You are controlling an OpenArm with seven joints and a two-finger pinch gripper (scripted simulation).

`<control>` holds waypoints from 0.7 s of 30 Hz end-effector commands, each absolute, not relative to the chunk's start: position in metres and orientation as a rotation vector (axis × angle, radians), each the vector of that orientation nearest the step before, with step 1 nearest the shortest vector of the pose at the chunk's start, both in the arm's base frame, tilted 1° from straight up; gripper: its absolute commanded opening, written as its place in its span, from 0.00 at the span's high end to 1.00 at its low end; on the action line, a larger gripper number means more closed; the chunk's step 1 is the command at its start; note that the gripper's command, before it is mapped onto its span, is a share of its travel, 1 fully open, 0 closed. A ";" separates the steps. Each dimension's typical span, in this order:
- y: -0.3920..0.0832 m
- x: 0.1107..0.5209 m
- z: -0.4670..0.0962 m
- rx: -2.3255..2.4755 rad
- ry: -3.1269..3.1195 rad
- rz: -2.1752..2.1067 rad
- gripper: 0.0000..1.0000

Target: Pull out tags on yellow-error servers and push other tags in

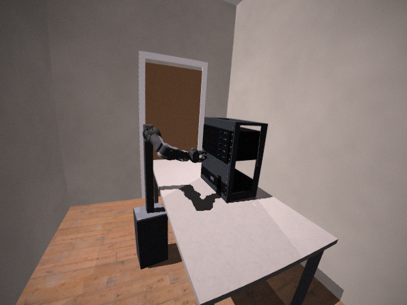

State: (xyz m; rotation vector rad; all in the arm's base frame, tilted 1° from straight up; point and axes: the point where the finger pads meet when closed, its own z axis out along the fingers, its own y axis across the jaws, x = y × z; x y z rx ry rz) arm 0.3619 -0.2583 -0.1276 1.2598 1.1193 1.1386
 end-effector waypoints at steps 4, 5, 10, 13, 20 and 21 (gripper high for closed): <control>-0.260 0.364 -0.125 1.258 1.113 1.136 0.90; -0.260 0.364 -0.125 1.258 1.113 1.136 0.90; -0.261 0.373 -0.125 1.258 1.113 1.136 0.90; -0.262 0.382 -0.125 1.258 1.113 1.136 0.90; -0.264 0.402 -0.125 1.259 1.114 1.136 0.90; -0.265 0.406 -0.125 1.259 1.114 1.136 0.90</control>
